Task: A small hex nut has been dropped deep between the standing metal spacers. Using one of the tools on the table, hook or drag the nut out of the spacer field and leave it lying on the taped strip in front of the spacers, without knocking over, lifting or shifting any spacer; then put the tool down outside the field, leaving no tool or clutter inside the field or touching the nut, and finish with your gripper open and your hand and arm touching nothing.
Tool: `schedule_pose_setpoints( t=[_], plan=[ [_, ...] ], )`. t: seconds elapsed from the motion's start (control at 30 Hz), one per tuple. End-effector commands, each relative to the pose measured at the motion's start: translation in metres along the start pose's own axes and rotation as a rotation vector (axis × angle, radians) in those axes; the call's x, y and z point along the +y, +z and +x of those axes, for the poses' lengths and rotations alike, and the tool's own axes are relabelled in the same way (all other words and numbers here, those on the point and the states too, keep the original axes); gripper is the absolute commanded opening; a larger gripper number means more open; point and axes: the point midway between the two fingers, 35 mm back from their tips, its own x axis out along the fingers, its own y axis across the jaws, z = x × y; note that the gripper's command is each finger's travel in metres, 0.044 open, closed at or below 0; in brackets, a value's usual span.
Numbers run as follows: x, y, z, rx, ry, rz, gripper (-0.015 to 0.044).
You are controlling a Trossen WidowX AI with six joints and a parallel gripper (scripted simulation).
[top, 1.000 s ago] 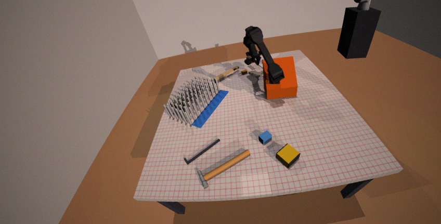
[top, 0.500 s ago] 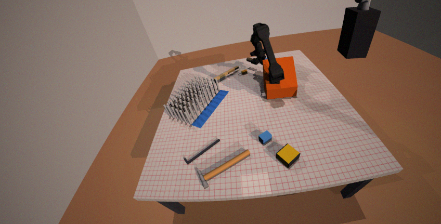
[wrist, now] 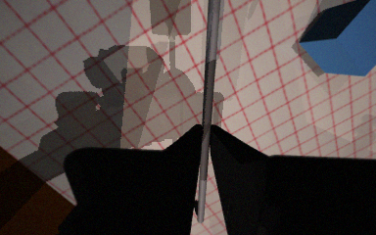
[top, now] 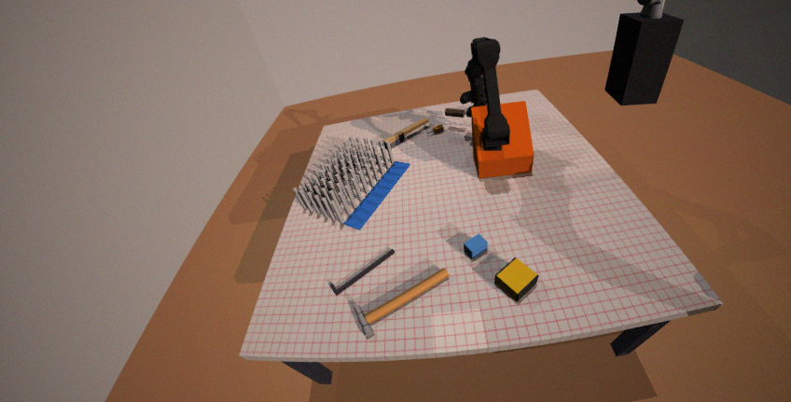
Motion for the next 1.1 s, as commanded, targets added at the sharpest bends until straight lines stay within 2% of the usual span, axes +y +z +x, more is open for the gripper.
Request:
schedule_pose_setpoints(
  t=[0.0, 0.37, 1.07],
  plan=[
    [0.001, -0.016, 0.001, -0.023, -0.009, -0.109, 0.0000],
    [0.009, -0.049, 0.006, -0.066, -0.036, -0.351, 0.0000],
    [0.012, -0.049, 0.028, -0.066, -0.036, -0.351, 0.0000]
  ],
)
